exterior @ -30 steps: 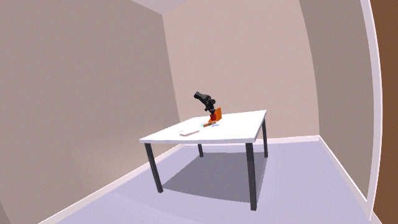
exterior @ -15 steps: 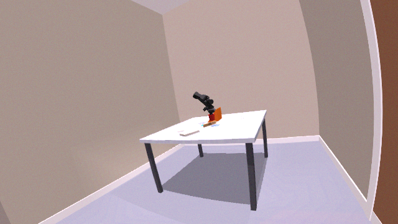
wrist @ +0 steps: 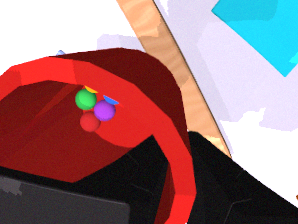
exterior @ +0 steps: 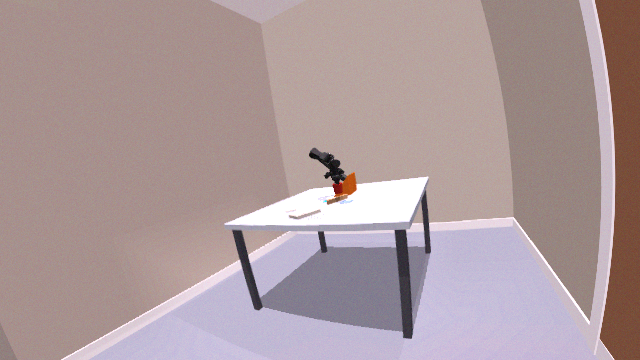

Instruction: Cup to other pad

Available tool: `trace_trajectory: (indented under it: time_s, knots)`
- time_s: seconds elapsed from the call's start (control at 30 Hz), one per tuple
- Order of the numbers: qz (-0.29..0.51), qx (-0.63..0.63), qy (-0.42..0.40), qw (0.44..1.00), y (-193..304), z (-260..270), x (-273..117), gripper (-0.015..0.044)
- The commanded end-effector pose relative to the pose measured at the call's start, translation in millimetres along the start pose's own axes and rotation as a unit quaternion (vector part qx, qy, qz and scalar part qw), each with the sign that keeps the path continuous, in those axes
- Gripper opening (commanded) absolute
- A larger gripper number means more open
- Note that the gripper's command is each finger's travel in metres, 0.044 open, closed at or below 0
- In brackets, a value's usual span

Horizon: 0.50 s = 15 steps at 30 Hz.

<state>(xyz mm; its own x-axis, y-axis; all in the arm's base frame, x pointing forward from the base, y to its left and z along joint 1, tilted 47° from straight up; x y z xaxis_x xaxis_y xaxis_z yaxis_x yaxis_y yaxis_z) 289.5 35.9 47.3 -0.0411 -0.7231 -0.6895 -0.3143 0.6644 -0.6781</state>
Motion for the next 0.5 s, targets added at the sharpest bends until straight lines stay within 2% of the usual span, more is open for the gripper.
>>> trace_trajectory:
  time_s: [0.0,0.47]
  knots:
    - [-0.002,-0.005,0.003,1.000,-5.3,-8.4,0.9,0.0000]
    - [-0.003,-0.006,0.004,1.000,-21.9,-28.6,-0.4,0.0000]
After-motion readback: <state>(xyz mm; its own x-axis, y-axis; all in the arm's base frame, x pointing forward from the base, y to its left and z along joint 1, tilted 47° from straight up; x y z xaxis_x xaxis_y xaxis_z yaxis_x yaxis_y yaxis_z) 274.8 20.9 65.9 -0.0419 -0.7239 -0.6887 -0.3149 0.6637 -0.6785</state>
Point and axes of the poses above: the point midway between the two fingers, 35 mm back from their tips, its own x axis out along the fingers, its own z axis across the jaws, y = z × x, the point moved 5 cm from there along -x, back along the fingers, and after that the axes turned 2 degrees about x, right-handed, at the moved point
